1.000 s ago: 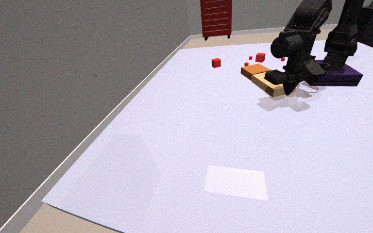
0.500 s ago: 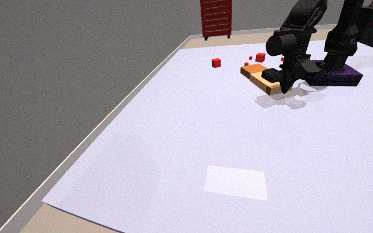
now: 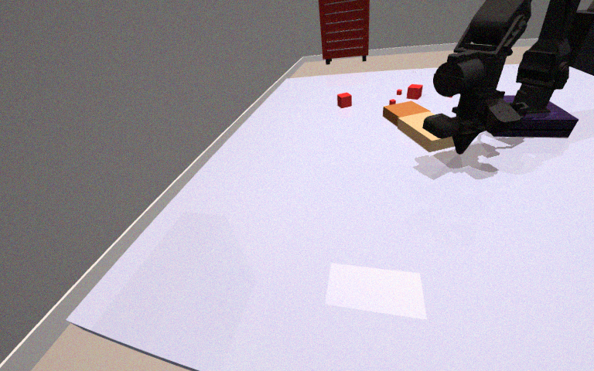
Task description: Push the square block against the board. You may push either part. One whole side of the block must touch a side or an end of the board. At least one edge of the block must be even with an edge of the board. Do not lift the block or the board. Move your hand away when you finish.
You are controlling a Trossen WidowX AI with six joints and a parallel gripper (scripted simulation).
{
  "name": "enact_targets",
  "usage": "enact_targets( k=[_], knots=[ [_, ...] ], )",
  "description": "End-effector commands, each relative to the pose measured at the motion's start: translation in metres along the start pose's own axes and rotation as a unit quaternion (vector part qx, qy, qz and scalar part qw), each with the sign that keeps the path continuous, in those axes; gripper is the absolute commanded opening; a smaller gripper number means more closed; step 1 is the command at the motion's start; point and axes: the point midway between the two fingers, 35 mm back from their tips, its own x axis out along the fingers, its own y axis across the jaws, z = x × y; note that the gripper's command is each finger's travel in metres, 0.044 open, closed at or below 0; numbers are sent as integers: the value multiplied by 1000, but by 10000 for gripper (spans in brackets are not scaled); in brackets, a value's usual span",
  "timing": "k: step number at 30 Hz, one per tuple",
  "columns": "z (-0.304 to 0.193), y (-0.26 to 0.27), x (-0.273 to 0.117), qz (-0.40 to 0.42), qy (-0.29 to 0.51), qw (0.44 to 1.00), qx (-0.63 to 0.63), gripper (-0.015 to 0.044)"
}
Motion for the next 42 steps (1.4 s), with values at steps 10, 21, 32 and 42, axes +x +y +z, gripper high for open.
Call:
enact_targets(
  k=[10, 21, 32, 42],
  knots=[
    [22, -3, -2, -4, 1, 1000, 1, 0],
    [24, 1, -57, -4, 1, 1000, 1, 0],
    [13, -12, -54, -7, -2, 997, 77, 0],
    [-18, -37, -57, -8, -1, 969, 246, 0]
  ],
)
